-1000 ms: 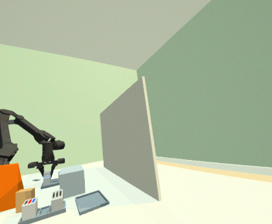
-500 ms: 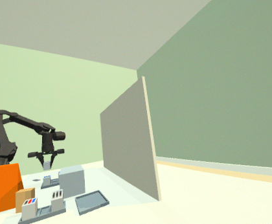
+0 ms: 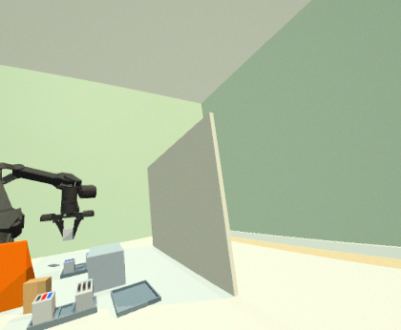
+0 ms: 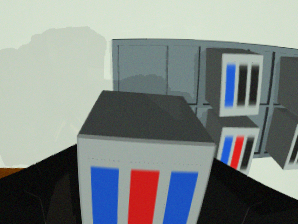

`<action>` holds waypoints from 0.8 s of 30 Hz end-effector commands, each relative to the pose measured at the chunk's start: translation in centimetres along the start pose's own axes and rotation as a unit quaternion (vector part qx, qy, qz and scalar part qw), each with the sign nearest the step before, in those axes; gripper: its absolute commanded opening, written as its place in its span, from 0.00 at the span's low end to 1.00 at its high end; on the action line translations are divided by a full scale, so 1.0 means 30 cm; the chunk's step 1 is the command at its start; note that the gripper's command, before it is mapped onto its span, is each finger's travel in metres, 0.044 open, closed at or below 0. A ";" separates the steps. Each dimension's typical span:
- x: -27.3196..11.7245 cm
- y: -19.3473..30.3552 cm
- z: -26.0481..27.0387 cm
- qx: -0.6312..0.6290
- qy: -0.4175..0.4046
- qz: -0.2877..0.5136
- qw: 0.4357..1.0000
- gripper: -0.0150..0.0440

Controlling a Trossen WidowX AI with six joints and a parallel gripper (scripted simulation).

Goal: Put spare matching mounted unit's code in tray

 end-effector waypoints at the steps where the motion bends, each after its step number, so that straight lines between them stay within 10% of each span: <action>1: -0.066 -0.008 0.013 -0.006 0.005 -0.005 1.000 0.25; 24: -0.163 0.105 -0.167 -0.002 0.010 0.011 1.000 0.25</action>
Point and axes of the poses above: the point midway between the two fingers, 35 mm back from their tips, its own x axis out along the fingers, its own z axis across the jaws, y = z × x, the point moved 10 cm from there along -x, back along the fingers, and after that the axes turned 13 degrees about -x, right-handed, at the moved point
